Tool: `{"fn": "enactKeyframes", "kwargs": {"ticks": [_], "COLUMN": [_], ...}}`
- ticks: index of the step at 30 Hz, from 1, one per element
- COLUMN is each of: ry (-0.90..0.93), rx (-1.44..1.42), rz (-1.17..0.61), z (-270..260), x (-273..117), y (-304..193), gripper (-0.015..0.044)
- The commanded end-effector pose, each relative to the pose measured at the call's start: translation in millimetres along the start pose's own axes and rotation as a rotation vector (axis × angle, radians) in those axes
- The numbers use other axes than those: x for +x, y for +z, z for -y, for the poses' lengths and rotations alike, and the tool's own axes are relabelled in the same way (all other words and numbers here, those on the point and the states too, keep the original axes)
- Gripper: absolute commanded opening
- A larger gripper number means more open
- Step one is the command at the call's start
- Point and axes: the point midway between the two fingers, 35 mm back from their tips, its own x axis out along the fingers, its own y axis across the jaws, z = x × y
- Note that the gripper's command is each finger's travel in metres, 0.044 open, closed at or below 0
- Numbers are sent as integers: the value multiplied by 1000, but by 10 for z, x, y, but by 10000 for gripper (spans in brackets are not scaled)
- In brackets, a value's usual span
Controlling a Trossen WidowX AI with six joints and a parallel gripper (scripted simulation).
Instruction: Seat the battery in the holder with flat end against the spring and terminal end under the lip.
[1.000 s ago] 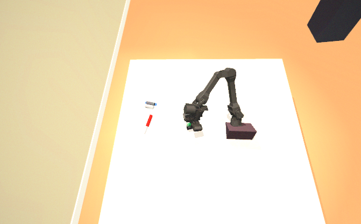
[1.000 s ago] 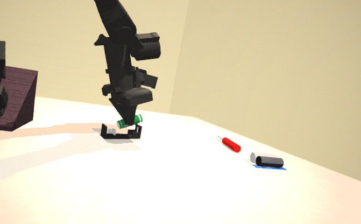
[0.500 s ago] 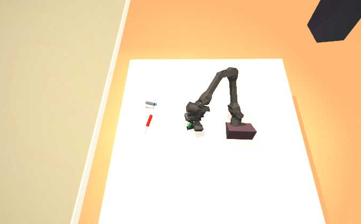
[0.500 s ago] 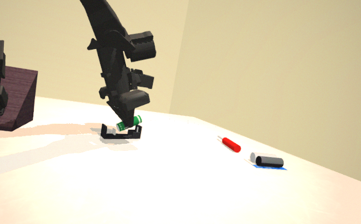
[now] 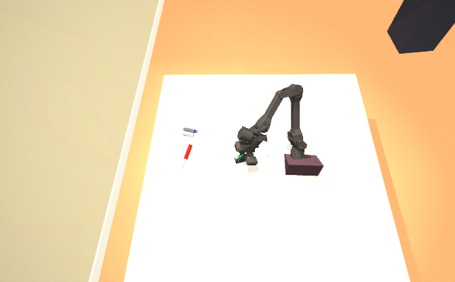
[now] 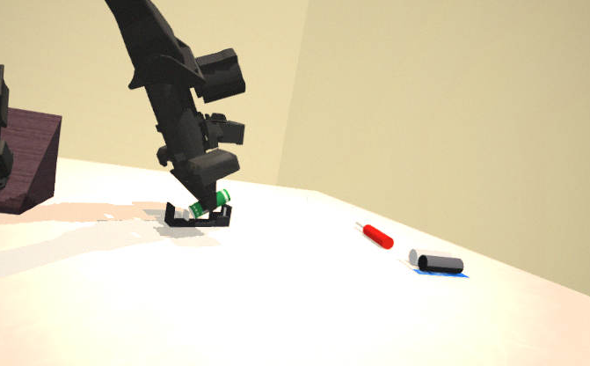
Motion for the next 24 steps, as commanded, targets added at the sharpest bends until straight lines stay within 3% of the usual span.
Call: {"fn": "enactKeyframes", "kwargs": {"ticks": [1, 24], "ry": [5, 5], "rx": [-6, -7], "rz": [10, 9], "z": [-11, -14], "x": [3, -60], "y": [-28, -202], "gripper": [76, 76]}}
